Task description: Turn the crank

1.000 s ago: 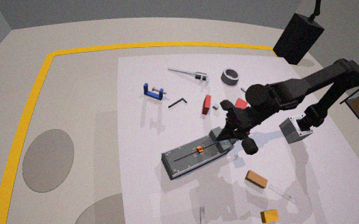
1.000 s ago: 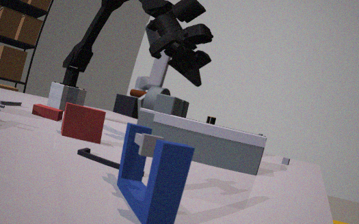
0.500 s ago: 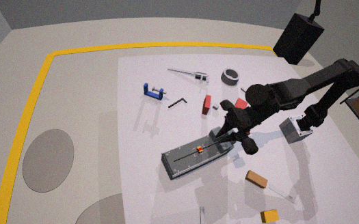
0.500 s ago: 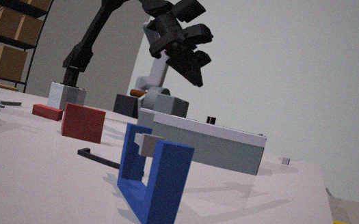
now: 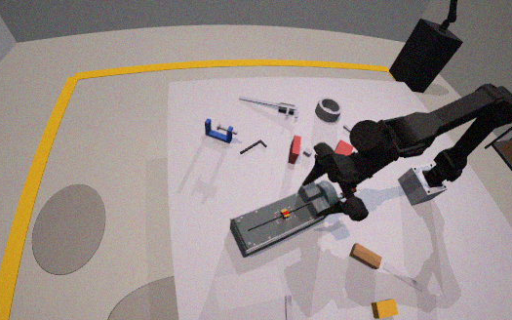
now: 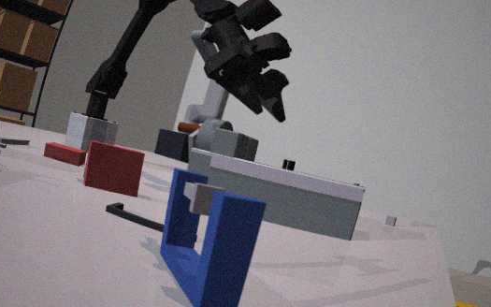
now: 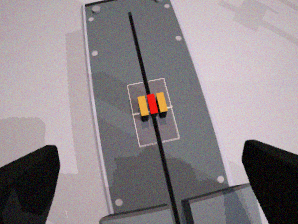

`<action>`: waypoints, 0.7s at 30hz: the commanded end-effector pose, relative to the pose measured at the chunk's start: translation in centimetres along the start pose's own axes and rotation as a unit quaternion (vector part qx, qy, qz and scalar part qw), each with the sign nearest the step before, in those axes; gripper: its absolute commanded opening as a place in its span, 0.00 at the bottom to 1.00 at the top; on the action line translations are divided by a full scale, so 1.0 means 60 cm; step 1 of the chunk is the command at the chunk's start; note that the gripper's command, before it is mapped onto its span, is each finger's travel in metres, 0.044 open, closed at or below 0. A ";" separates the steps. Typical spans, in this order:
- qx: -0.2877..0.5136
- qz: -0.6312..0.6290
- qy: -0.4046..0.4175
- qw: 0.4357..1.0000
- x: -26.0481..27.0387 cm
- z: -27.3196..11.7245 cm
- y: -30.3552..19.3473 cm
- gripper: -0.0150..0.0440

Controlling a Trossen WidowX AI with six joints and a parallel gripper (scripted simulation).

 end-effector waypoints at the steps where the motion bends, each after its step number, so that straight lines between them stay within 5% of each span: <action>1: 0.000 0.000 0.000 1.000 0.000 0.000 0.000 0.82; 14: 0.000 0.000 0.000 1.000 0.000 0.000 0.000 0.25; 21: 0.000 0.000 0.000 1.000 0.000 0.000 0.000 0.25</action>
Point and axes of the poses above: the point midway between the two fingers, 35 mm back from their tips, its own z axis out along the fingers, its own x axis across the jaws, y = z × x, the point moved 9 cm from there along -z, back along the fingers, and after that the axes turned 9 degrees about z, right-handed, at the moved point
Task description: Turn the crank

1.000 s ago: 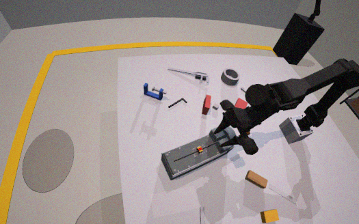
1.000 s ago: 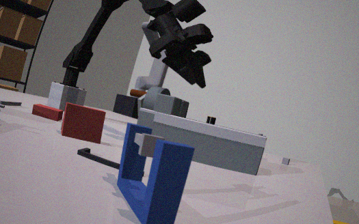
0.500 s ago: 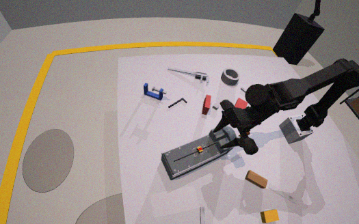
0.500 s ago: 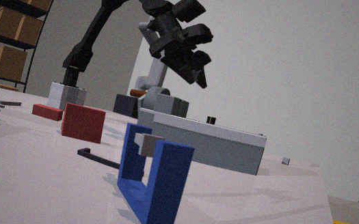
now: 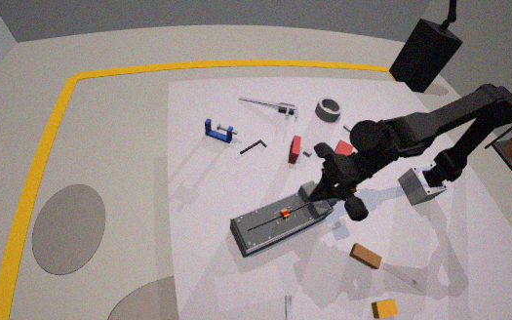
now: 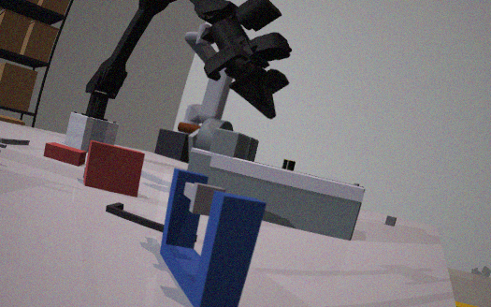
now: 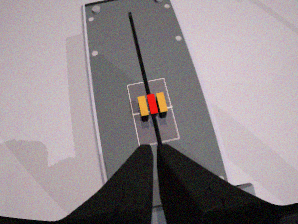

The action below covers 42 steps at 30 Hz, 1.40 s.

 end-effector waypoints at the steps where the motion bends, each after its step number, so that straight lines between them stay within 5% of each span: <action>1: 0.000 0.000 0.000 1.000 0.000 0.000 0.000 0.25; 14: 0.000 0.000 0.000 1.000 0.000 0.000 0.000 0.25; 31: 0.000 0.000 0.000 1.000 0.000 0.000 0.000 1.00; 42: 0.000 0.000 0.000 1.000 0.000 0.000 0.000 0.56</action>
Point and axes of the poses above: the point midway between the two fingers, 35 mm back from their tips, its own z axis out along the fingers, its own x axis across the jaws, y = z × x, the point moved 9 cm from there along -z, back along the fingers, and after that the axes turned 9 degrees about z, right-handed, at the moved point
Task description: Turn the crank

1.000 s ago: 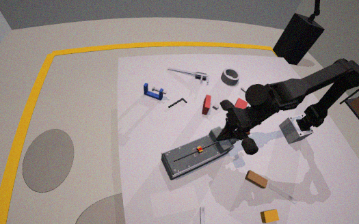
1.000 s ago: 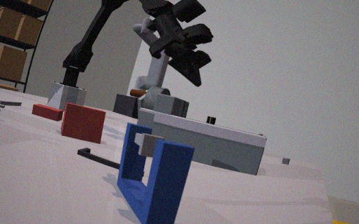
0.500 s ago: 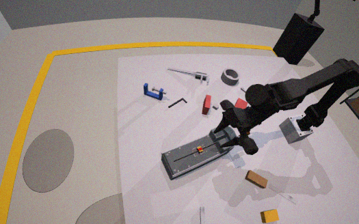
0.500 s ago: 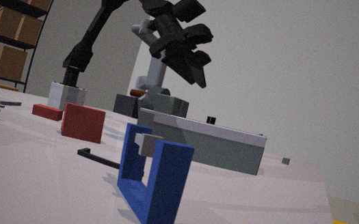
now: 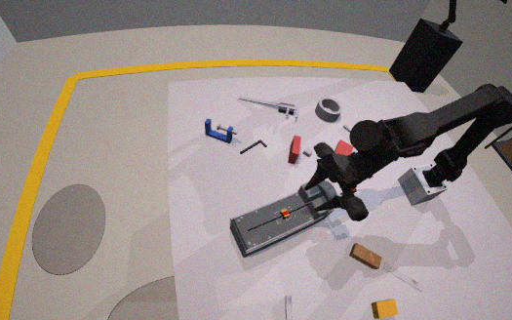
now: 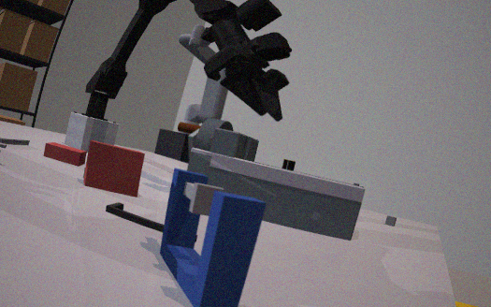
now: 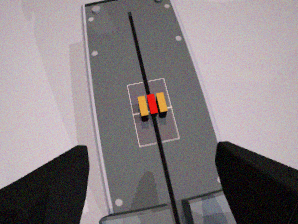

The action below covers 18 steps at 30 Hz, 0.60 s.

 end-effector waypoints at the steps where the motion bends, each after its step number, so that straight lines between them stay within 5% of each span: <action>1: 0.000 0.000 0.000 1.000 0.000 0.000 0.000 0.51; 7: 0.000 0.000 0.000 1.000 0.000 0.000 0.000 0.25; 18: 0.000 0.000 0.000 1.000 0.000 0.000 0.000 0.25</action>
Point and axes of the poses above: the point midway between the two fingers, 35 mm back from their tips, its own z axis out along the fingers, its own x axis across the jaws, y = z × x, the point moved 9 cm from there along -z, back along the fingers, and after that the axes turned 9 degrees about z, right-handed, at the moved point
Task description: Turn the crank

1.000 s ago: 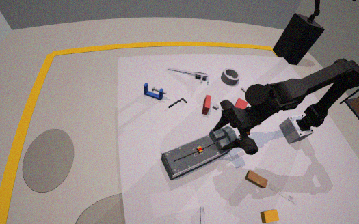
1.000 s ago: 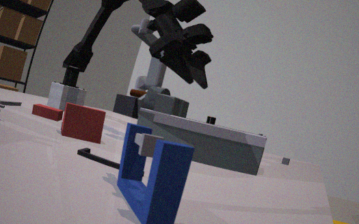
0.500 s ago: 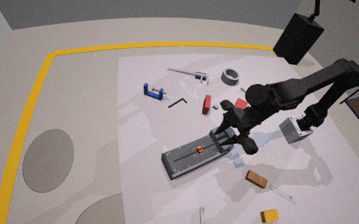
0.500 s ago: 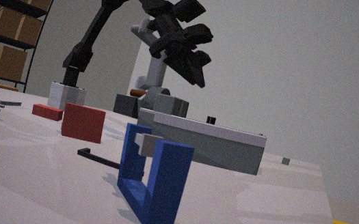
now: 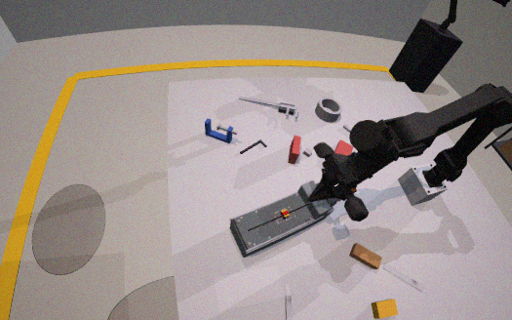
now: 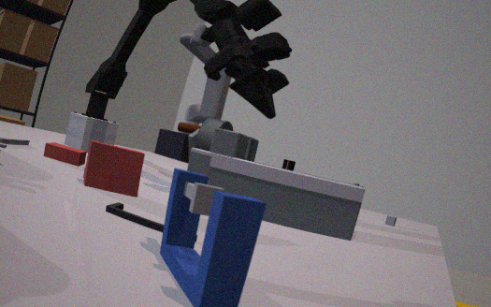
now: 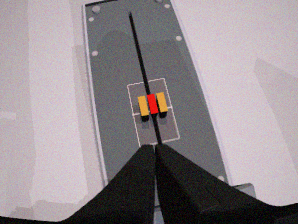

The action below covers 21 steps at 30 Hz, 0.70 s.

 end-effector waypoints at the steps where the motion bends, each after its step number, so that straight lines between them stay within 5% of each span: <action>1: 0.000 0.000 0.000 1.000 0.000 0.000 0.000 0.25; 10: 0.000 0.000 0.000 1.000 0.000 0.000 0.000 0.25; 21: 0.000 0.000 0.000 1.000 0.000 0.000 0.000 0.74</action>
Point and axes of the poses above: the point midway between the two fingers, 35 mm back from their tips, its own z axis out along the fingers, its own x axis across the jaws, y = z × x, the point moved 9 cm from there along -z, back along the fingers, and after that the axes turned 9 degrees about z, right-handed, at the moved point
